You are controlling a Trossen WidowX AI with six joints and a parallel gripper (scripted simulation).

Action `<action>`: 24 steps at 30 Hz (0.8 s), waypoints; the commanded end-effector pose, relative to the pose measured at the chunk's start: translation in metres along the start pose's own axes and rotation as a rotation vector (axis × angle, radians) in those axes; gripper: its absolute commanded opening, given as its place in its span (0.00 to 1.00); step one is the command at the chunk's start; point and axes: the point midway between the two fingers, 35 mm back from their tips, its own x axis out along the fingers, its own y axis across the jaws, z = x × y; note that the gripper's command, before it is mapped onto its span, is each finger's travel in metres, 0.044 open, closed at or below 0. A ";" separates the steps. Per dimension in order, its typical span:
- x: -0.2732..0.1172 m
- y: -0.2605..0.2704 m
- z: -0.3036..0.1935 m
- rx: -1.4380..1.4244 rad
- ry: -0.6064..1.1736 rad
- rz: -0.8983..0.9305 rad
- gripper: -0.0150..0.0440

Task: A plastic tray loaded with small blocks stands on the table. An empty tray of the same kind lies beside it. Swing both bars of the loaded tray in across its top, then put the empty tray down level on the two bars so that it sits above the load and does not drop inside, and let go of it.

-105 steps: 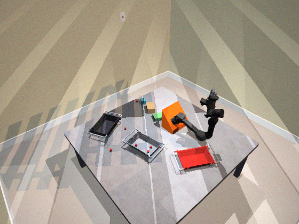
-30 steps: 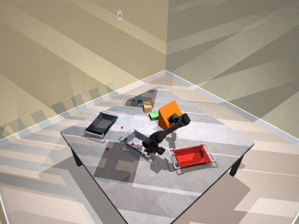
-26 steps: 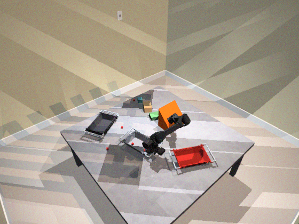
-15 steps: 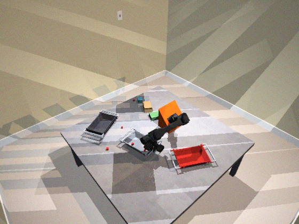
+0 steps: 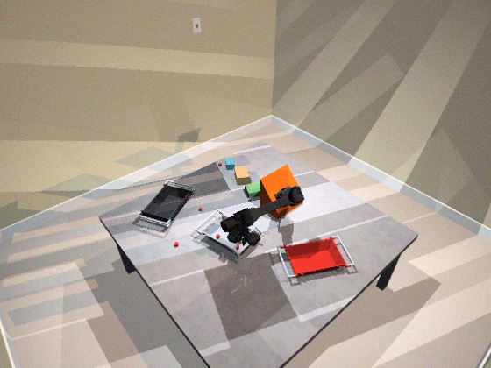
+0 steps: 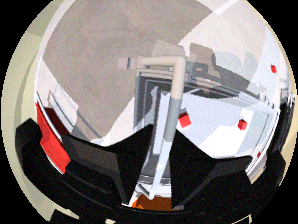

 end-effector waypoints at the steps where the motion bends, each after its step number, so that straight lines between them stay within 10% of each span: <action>1: 0.010 -0.011 -0.002 -0.001 0.005 -0.002 0.39; 24: -0.027 -0.008 -0.001 0.003 0.005 -0.005 0.39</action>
